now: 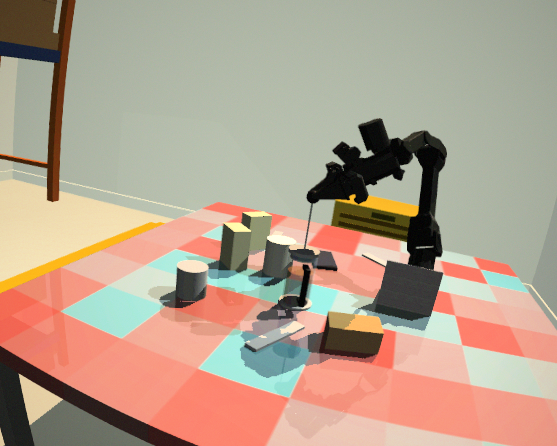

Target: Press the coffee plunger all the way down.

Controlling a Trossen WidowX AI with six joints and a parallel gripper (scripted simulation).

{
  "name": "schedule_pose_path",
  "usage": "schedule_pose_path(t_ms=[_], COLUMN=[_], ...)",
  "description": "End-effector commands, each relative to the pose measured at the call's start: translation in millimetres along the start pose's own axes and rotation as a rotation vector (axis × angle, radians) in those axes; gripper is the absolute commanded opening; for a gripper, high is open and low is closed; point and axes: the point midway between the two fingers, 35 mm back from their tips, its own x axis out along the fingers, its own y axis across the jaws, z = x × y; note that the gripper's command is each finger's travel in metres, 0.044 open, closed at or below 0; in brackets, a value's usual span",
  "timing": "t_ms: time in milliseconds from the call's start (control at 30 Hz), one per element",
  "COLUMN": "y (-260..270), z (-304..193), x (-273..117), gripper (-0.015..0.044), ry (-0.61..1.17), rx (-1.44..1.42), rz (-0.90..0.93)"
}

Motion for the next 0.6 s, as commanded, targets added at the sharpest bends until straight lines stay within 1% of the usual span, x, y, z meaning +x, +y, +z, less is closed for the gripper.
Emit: schedule_pose_path(t_ms=[0,567], y=[0,3], z=[-2,-23], x=[2,21], gripper=[0.0118,0.0118], ry=[0.001,0.002], rx=[-0.005,-0.004], rz=[0.001,0.002])
